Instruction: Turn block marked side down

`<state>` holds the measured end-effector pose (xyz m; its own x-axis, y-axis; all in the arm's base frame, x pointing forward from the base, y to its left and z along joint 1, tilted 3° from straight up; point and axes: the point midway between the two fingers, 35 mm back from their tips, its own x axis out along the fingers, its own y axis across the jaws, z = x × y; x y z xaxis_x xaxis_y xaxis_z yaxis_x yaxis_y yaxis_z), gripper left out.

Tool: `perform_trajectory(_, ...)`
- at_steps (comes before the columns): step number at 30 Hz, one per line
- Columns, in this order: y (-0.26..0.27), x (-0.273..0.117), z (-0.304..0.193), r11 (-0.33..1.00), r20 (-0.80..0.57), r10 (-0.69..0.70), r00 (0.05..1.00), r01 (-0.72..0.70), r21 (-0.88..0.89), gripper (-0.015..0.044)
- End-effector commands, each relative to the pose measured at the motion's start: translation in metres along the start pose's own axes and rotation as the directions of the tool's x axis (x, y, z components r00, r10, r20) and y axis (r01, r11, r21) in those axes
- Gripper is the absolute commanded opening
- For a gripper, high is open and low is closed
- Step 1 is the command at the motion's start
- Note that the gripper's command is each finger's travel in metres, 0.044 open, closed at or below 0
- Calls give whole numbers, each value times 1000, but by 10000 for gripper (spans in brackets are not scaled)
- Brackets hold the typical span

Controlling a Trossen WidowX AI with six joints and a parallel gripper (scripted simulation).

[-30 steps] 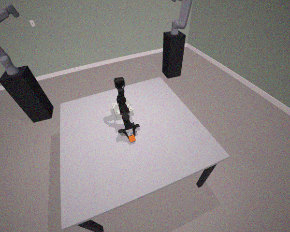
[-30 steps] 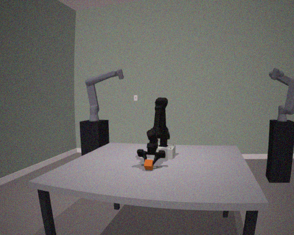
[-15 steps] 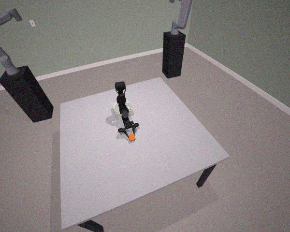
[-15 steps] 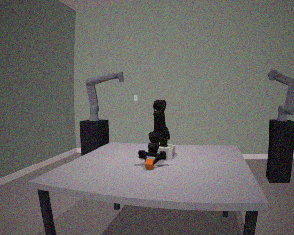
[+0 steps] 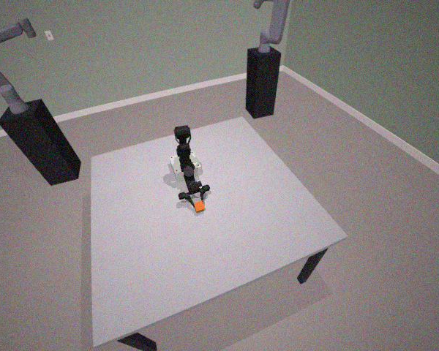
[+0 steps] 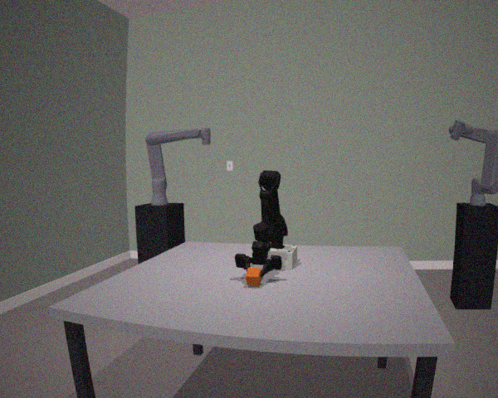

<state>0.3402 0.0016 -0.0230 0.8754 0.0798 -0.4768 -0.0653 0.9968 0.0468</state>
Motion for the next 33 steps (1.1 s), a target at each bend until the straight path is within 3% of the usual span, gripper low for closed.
perform_trajectory(1, 1, 0, 1, 1000, 7, 5, 1000, -5, 5, 0)
perform_trajectory(4, 1, 0, 1, 1000, 7, 5, 1000, -5, 5, 0)
perform_trajectory(21, 1, 0, 1, 1000, 7, 5, 1000, -5, 5, 440)
perform_trajectory(33, 1, 0, 1, 1000, 7, 5, 1000, -5, 5, 440)
